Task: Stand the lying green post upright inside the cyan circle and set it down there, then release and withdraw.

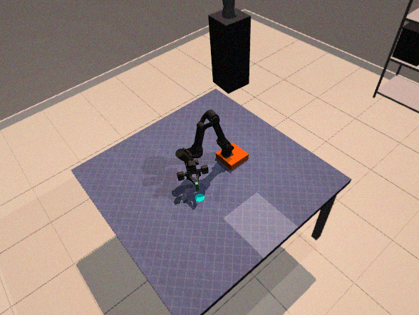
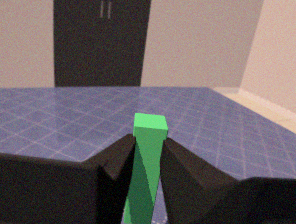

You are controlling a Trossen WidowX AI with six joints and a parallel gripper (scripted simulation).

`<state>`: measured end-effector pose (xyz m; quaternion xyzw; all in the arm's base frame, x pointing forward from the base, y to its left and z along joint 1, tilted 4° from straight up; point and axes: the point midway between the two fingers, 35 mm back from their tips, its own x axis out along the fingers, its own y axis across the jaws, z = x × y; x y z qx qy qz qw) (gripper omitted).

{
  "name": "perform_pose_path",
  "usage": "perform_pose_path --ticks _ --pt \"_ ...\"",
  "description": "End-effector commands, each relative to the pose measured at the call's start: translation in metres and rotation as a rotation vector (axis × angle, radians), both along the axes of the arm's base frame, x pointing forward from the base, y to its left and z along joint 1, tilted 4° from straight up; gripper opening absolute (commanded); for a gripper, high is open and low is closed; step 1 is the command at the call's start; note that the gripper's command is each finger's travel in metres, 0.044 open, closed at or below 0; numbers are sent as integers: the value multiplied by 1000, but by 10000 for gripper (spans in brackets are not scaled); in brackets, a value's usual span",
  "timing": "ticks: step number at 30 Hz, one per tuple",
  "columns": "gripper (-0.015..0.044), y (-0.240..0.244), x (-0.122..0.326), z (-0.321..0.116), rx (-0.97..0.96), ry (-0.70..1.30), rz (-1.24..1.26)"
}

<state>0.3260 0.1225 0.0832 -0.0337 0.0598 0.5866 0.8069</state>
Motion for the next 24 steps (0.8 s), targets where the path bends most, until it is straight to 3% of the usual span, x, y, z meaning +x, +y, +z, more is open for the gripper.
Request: perform_pose_path --ticks 1,24 --pt "23 0 -1 -15 3 5 5" --pt "23 -2 -9 -74 2 7 3"
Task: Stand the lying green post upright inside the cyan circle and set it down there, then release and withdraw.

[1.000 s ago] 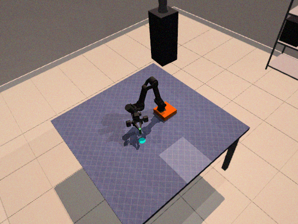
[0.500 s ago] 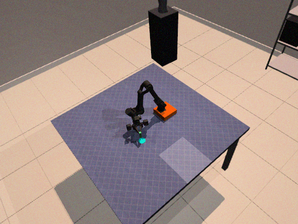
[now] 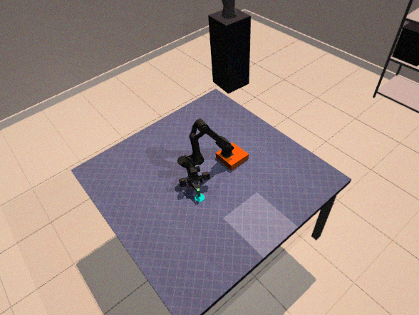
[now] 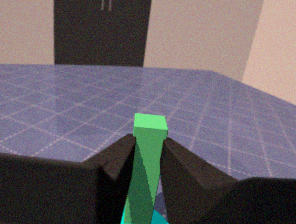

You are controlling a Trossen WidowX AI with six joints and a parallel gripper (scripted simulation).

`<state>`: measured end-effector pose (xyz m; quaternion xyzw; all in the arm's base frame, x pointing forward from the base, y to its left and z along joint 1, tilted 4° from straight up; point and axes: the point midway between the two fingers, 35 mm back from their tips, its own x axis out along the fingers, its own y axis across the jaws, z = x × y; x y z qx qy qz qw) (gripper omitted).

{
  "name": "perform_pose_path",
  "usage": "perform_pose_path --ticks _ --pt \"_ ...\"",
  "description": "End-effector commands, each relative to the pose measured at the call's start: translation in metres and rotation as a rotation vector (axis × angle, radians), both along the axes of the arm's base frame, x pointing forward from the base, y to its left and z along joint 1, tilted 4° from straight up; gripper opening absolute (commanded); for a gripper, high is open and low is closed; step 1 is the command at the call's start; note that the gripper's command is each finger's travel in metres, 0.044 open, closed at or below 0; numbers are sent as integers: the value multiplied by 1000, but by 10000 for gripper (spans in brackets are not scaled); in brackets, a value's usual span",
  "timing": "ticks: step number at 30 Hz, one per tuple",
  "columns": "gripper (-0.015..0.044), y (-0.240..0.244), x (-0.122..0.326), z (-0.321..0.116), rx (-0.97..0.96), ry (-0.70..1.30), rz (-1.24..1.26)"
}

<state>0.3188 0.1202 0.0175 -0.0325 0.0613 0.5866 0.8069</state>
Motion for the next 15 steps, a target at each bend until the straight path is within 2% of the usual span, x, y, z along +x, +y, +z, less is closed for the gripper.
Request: perform_pose_path --ticks 1,15 --pt "23 0 -2 -12 1 3 2" --pt "23 0 -3 -20 0 4 0"
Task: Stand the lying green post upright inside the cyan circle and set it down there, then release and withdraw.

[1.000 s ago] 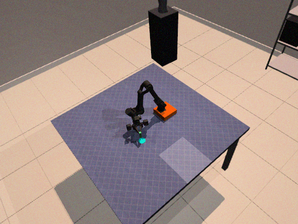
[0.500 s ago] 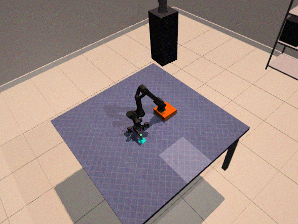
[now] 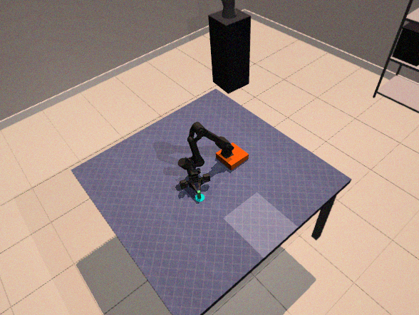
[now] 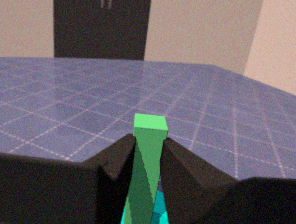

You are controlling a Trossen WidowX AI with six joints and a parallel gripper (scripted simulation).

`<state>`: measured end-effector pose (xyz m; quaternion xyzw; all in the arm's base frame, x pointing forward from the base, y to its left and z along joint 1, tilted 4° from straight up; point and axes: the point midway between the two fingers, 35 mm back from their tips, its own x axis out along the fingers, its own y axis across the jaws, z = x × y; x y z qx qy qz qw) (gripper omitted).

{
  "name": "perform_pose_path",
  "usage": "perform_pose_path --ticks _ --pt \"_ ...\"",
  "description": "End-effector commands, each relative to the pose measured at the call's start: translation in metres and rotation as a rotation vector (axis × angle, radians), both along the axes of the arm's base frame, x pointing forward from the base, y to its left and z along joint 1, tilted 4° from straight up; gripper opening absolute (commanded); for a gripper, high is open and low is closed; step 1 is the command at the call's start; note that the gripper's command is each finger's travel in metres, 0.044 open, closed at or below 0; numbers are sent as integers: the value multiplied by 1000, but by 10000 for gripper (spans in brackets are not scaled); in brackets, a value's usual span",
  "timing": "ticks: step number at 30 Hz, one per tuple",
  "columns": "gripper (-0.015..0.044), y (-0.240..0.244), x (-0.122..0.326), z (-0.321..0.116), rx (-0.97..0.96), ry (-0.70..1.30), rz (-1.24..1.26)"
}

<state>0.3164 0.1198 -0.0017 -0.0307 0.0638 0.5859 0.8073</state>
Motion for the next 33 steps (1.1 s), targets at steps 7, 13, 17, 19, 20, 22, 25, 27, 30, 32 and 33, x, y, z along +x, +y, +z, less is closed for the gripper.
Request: perform_pose_path --ticks 7,13,17,19,20,22,25,27,30,32,33 --pt "206 0 0 -1 0 -2 2" --pt "364 0 0 -1 0 -2 2" --pt "400 0 1 2 0 -2 2" --pt "400 0 3 11 0 -3 3" --pt "400 0 4 16 1 -3 3" --pt "400 1 5 26 1 -3 3" --pt "400 1 7 41 1 -4 4" --pt "400 2 7 52 1 -4 5" --pt "400 2 7 67 2 -5 6" --pt "400 3 6 77 2 -5 6" --pt "400 3 5 82 2 -5 7"
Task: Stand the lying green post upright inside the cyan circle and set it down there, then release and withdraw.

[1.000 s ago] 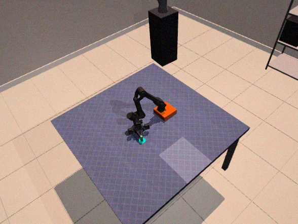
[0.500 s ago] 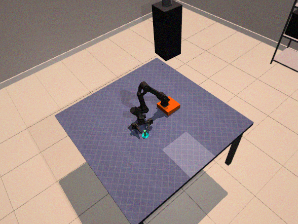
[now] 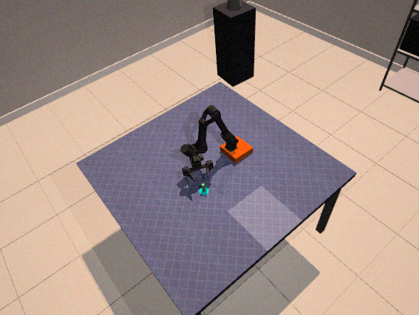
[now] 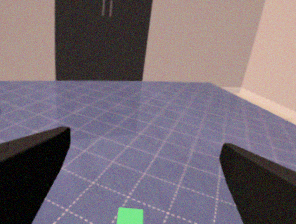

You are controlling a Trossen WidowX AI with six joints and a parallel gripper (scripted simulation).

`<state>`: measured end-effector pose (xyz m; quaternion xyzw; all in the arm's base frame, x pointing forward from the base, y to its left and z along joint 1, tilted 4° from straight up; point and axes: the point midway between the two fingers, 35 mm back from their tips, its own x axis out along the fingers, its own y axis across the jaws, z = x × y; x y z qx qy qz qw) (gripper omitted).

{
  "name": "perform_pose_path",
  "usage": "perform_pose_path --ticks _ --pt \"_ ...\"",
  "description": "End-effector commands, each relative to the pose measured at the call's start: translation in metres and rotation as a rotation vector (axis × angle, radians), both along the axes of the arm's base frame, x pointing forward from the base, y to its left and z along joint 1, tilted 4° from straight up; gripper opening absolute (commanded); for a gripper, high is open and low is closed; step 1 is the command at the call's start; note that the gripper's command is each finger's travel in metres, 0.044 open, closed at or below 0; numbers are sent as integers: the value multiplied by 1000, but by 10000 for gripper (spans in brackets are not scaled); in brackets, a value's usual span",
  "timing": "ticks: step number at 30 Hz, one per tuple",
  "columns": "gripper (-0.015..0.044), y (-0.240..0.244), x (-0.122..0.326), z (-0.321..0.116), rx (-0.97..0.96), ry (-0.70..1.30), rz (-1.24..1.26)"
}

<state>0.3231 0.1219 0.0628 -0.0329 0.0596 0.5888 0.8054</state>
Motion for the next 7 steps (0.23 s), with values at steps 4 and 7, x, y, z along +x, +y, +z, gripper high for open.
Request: perform_pose_path --ticks 4,7 --pt "400 1 -3 25 1 4 0" --pt "400 5 10 22 -29 35 -23"
